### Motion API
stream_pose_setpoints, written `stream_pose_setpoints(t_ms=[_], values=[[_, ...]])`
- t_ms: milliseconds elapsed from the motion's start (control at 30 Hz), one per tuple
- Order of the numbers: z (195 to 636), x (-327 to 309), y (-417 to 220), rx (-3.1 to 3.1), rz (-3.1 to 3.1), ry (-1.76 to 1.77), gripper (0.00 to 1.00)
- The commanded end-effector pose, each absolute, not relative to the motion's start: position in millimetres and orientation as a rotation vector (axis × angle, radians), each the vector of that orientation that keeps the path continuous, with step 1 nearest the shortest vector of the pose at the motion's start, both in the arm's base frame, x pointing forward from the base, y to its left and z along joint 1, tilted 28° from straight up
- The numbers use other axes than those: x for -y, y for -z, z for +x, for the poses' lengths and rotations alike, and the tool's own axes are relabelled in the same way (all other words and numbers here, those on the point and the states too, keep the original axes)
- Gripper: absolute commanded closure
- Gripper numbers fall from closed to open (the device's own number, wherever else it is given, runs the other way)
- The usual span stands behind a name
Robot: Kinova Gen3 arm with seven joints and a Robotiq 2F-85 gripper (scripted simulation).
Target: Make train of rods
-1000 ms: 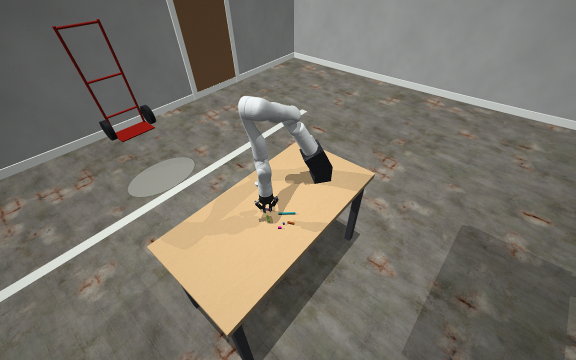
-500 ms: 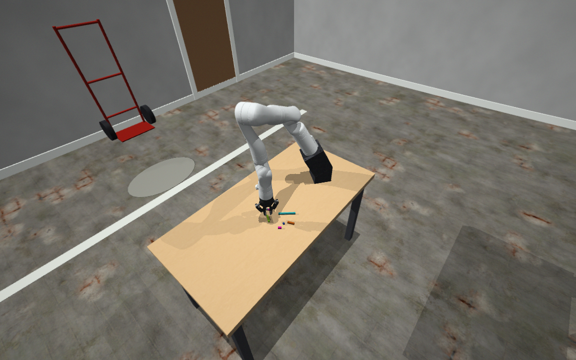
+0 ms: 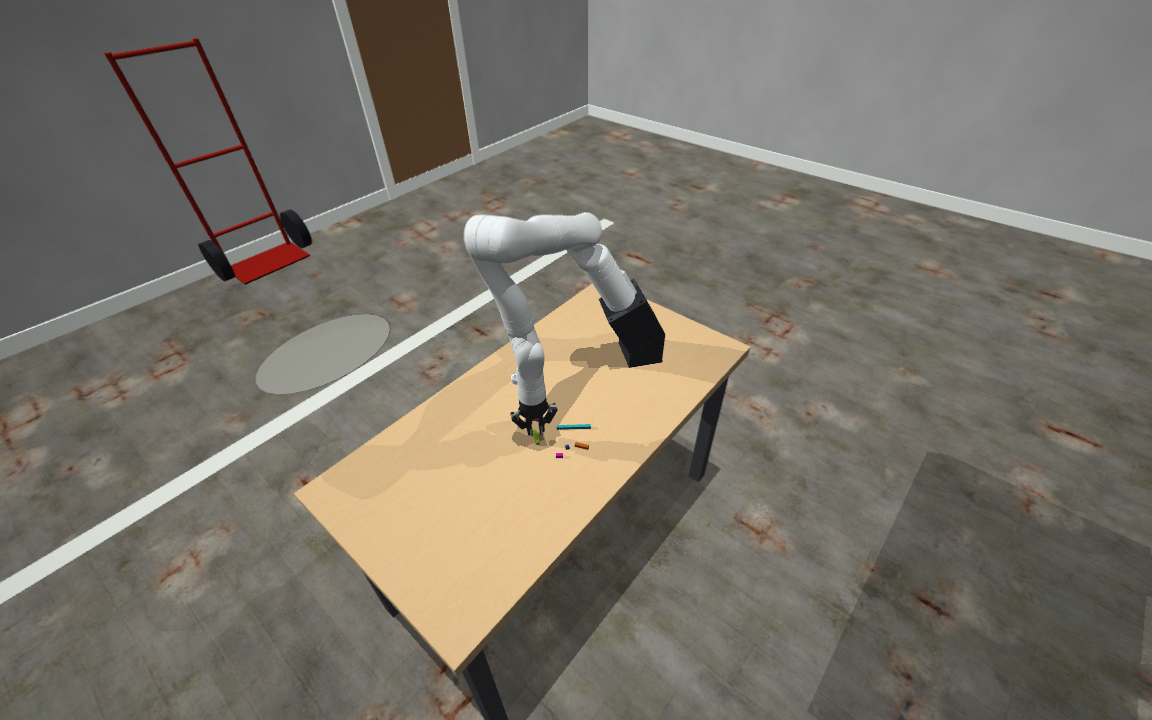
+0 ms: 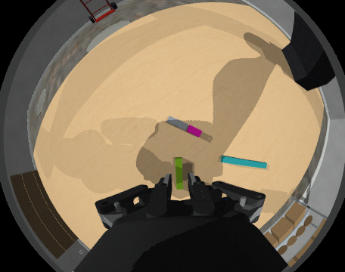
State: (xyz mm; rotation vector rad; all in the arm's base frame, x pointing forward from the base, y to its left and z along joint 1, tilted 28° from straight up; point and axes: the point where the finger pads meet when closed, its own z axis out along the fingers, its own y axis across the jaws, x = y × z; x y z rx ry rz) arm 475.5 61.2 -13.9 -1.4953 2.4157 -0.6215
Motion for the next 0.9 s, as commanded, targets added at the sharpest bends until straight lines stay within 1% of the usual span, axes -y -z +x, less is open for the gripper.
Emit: stream_pose_setpoints(t_ms=[0,867], values=[[476.3,-57.1,17.3,-2.424,-1.49,0.623,0.76],[477.6,-56.6,19.9,-2.424,-1.49,0.623,0.76]])
